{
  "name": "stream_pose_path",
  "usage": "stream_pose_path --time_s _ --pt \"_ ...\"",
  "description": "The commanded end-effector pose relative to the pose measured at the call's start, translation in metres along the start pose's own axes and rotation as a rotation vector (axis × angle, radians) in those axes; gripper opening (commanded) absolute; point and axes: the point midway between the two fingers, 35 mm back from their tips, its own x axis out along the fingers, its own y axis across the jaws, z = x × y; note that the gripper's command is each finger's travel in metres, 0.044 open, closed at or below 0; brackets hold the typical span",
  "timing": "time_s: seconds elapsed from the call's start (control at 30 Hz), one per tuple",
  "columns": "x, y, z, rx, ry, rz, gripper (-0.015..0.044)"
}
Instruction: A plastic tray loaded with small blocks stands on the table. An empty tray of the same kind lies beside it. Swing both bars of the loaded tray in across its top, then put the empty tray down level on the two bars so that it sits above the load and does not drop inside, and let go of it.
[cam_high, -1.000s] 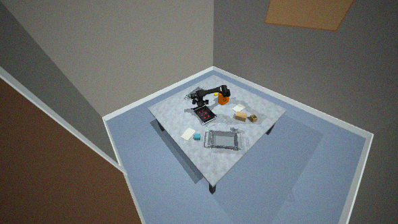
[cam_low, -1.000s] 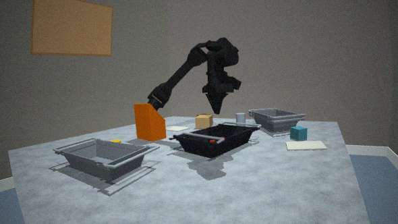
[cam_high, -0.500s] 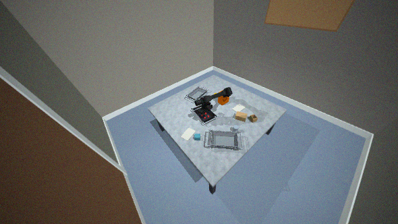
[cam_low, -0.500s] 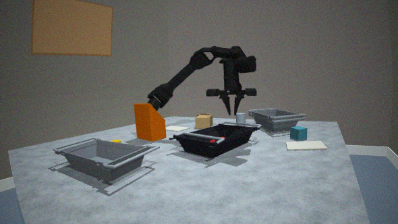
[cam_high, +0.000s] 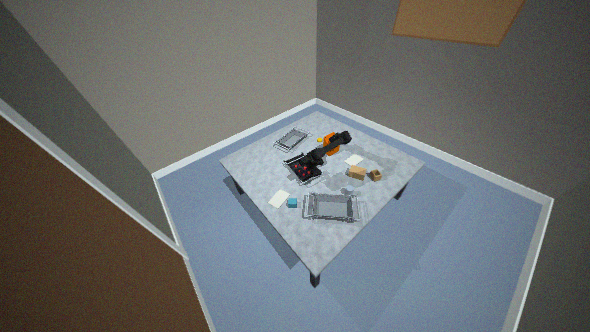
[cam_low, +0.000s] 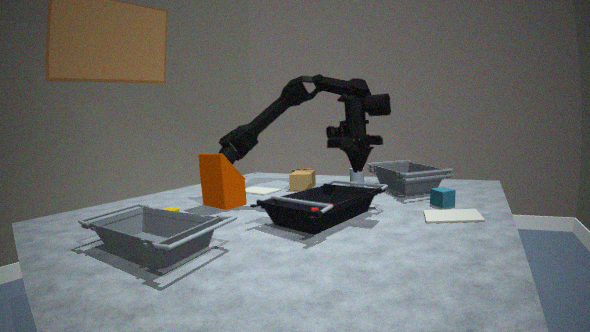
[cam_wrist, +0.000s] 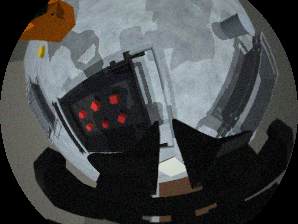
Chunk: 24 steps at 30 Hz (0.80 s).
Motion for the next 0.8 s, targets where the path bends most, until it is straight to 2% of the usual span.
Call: stream_pose_path --time_s 0.0,0.27,0.63,0.77 --pt "0.0 -0.011 0.006 -0.123 0.0 -0.011 0.0081" --pt "0.005 -0.011 0.006 -0.123 0.0 -0.01 0.0081" --pt "0.057 -0.012 0.006 -0.123 0.0 -0.013 0.0081" --pt "0.06 -0.012 0.007 -0.123 0.0 -0.014 0.0081"
